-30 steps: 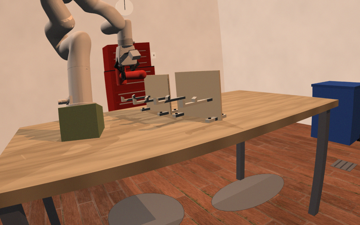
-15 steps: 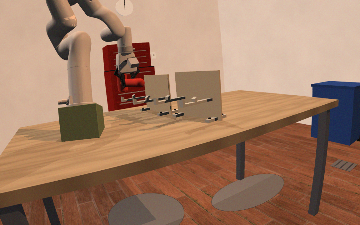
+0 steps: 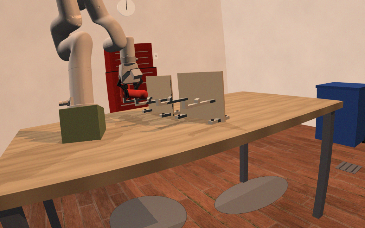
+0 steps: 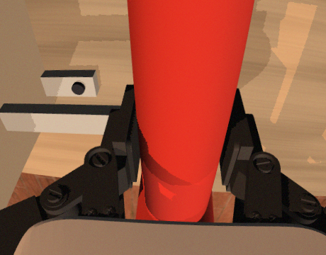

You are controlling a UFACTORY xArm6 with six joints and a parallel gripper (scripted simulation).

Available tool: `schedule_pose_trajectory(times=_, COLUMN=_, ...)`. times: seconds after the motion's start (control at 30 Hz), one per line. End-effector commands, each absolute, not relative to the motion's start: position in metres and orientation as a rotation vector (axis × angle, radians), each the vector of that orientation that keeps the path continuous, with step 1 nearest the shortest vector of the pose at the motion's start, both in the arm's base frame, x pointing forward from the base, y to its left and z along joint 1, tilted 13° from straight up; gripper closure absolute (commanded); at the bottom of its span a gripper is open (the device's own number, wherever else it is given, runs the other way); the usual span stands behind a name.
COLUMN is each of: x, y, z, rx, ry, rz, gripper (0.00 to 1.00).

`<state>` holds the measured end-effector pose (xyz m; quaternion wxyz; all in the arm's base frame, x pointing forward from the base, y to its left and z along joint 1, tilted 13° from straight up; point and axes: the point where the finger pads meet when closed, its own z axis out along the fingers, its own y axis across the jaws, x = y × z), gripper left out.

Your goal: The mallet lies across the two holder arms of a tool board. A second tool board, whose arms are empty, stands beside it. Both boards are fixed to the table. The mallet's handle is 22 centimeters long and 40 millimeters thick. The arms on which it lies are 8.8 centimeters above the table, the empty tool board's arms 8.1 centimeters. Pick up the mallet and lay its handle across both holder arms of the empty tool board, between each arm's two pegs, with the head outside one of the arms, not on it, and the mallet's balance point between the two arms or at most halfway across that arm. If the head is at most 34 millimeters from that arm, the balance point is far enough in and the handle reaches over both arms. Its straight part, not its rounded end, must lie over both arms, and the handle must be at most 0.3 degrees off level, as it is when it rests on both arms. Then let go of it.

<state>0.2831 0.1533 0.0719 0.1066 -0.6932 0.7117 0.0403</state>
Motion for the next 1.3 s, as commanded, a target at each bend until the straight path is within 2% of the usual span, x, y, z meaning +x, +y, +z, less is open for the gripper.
schedule_pose_trajectory(times=0.0, x=0.2852, y=0.1555, z=0.0665, rx=-2.04, ry=2.093, rz=0.12, gripper=1.0)
schedule_pose_trajectory(times=0.67, x=0.2861, y=0.1568, z=0.0589, rx=-2.04, ry=2.094, rz=0.119, gripper=1.0)
schedule_pose_trajectory(times=0.7, x=0.2861, y=0.1568, z=0.0589, rx=-2.04, ry=2.094, rz=0.119, gripper=0.0)
schedule_pose_trajectory(times=1.27, x=0.2861, y=0.1568, z=0.0589, rx=-2.04, ry=2.094, rz=0.119, gripper=0.0)
